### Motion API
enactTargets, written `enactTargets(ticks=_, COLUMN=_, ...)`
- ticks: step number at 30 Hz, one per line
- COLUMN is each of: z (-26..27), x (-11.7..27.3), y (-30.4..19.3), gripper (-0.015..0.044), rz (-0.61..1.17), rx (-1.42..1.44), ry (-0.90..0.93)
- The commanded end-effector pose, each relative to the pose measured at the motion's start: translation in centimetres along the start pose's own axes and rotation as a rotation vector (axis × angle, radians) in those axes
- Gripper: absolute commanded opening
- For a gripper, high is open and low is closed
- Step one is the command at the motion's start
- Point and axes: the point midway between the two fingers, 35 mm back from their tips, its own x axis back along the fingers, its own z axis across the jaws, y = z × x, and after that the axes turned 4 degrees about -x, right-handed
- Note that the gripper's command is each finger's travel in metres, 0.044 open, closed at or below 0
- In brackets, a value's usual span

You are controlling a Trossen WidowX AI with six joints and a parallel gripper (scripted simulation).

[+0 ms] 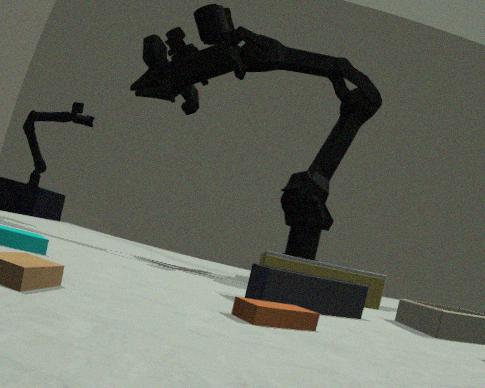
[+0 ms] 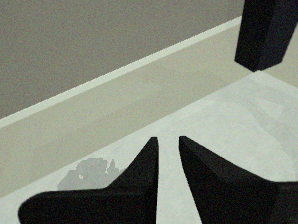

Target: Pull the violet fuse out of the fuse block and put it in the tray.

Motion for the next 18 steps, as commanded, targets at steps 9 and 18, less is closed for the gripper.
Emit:
enactTargets(ticks=9, z=10.1, x=6.2, y=-16.1, gripper=0.0074, rz=0.42, rx=0.814, ry=0.43)
enactTargets(ticks=18, z=10.9, x=15.7, y=-27.6, gripper=0.0074, rz=0.651, rx=1.422, ry=0.8)
